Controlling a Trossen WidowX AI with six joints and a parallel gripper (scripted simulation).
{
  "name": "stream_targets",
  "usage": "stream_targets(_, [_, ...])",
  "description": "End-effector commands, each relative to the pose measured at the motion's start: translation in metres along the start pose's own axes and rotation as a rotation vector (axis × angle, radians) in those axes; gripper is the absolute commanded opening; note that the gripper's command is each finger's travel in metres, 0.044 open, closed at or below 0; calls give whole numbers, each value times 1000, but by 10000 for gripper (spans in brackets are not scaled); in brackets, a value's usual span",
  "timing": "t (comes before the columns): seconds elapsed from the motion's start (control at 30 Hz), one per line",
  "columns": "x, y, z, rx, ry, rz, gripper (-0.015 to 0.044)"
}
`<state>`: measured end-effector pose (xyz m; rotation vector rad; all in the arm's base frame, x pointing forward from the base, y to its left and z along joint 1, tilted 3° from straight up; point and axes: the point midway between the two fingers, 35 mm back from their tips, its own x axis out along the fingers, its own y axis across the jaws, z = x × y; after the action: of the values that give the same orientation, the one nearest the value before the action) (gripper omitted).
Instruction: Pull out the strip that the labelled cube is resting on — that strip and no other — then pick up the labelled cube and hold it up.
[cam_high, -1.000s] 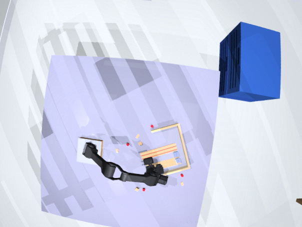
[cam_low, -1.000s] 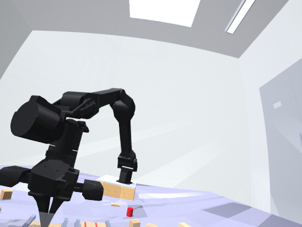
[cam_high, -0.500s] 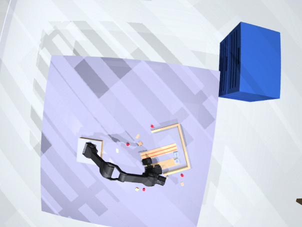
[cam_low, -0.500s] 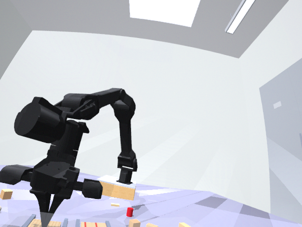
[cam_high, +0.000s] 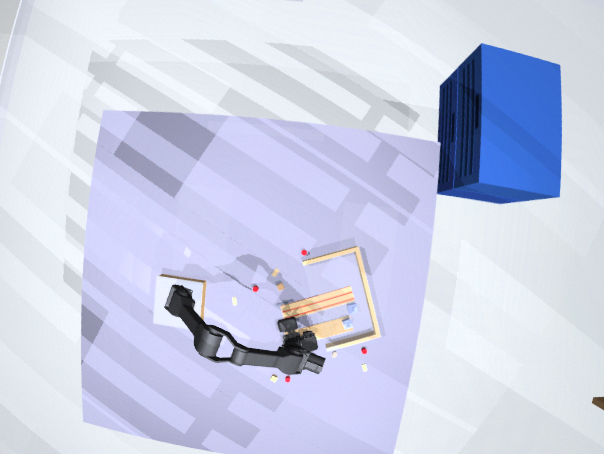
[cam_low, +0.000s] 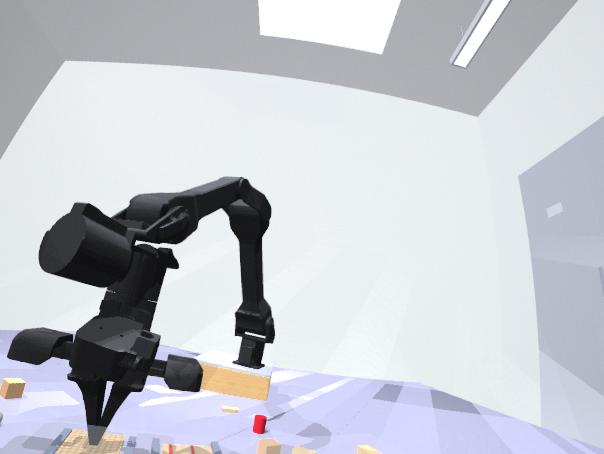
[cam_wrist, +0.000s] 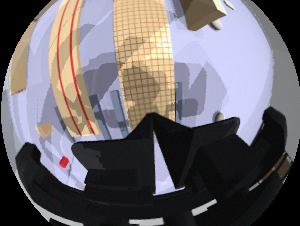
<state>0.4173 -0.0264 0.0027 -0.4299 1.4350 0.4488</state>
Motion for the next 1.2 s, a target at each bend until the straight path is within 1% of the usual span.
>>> stream_targets(0.0, [5, 1, -12, -2, 19, 8, 0])
stream_targets(1.17, [6, 1, -66, -2, 24, 8, 0])
